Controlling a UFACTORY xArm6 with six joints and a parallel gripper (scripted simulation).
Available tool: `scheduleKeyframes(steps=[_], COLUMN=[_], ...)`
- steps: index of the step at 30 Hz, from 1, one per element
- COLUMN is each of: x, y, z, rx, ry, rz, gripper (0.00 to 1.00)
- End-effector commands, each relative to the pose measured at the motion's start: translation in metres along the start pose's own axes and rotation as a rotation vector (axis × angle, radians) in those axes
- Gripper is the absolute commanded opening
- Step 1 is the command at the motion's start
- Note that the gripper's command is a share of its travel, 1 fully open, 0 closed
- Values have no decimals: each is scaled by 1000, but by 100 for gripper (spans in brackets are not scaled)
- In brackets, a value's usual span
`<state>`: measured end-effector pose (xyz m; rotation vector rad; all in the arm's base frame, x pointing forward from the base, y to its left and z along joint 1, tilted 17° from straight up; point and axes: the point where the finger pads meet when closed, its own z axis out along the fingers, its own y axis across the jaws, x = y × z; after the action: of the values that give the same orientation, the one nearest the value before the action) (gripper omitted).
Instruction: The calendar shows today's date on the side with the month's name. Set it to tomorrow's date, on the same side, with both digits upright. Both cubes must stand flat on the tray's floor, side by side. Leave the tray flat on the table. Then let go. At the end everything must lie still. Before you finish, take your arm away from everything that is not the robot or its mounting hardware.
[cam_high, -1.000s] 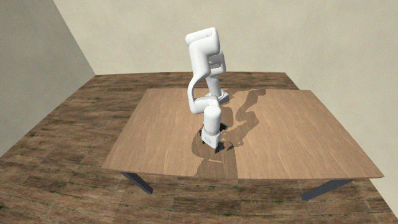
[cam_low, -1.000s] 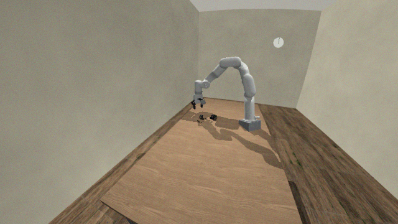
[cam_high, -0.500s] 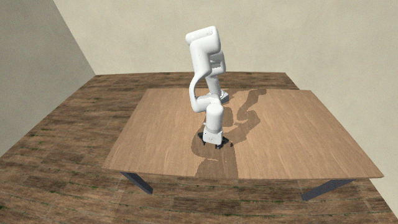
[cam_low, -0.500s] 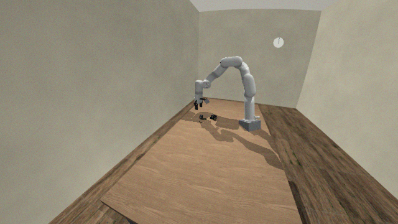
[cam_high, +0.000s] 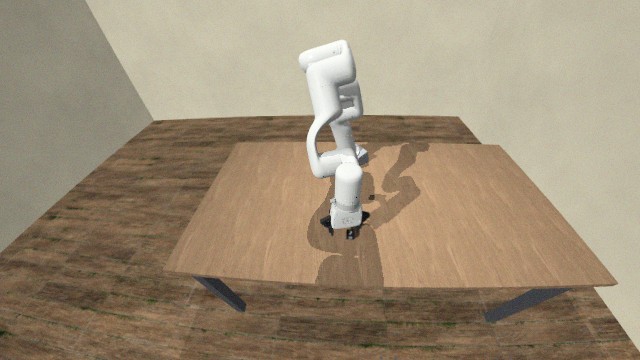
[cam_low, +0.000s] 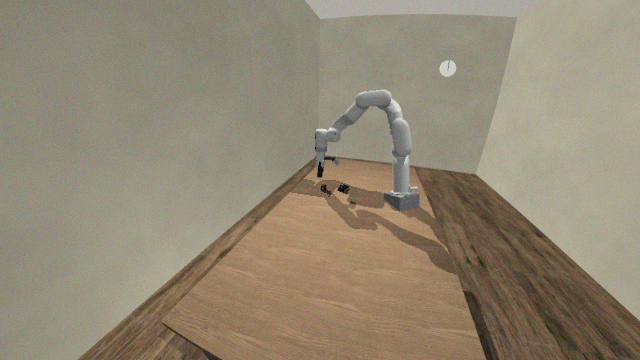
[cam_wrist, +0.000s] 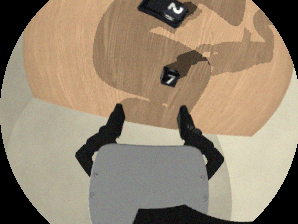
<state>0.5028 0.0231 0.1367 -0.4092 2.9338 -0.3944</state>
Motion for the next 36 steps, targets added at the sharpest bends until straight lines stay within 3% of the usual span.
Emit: scheduleKeyframes(steps=[1,3,36], x=[2,2,22], y=[4,4,28], z=[-3,-3,-7], rx=[-12,-12,-8], ry=[-4,-4,-11], rz=[-173,-173,-1181], gripper=[100,100,100])
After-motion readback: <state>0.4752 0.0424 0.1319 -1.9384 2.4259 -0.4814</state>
